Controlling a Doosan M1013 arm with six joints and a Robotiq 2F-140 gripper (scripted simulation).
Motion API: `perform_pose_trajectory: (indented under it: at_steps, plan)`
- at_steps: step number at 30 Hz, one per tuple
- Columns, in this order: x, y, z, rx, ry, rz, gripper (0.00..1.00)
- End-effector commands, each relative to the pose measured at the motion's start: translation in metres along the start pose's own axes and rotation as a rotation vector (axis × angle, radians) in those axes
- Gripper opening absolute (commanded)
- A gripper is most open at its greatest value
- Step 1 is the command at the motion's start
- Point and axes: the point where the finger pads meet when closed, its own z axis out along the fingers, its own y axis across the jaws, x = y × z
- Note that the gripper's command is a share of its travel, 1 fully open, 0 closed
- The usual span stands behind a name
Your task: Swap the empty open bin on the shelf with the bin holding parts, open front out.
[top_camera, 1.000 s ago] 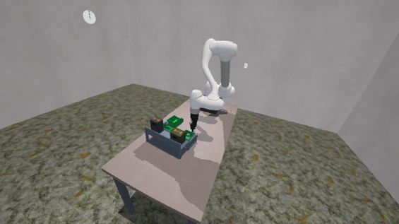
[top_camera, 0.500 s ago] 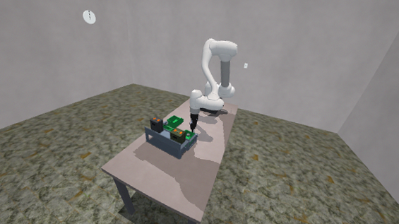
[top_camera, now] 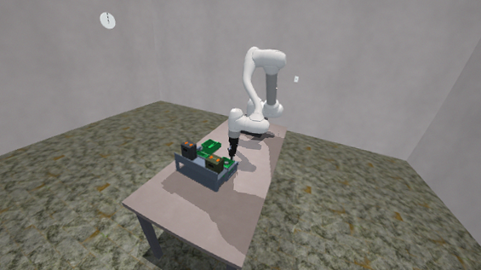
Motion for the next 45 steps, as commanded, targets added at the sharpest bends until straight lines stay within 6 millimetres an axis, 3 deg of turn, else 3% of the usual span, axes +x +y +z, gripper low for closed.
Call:
perform_pose_trajectory:
  at_steps: [1, 26, 45]
  plan:
    - [-0.002, 0.005, 0.0, 0.004, -0.001, -0.003, 0.1]
    - [-0.002, 0.039, -0.001, 0.004, -0.001, -0.003, 0.1]
    - [-0.002, 0.05, -0.001, 0.004, -0.001, -0.003, 0.1]
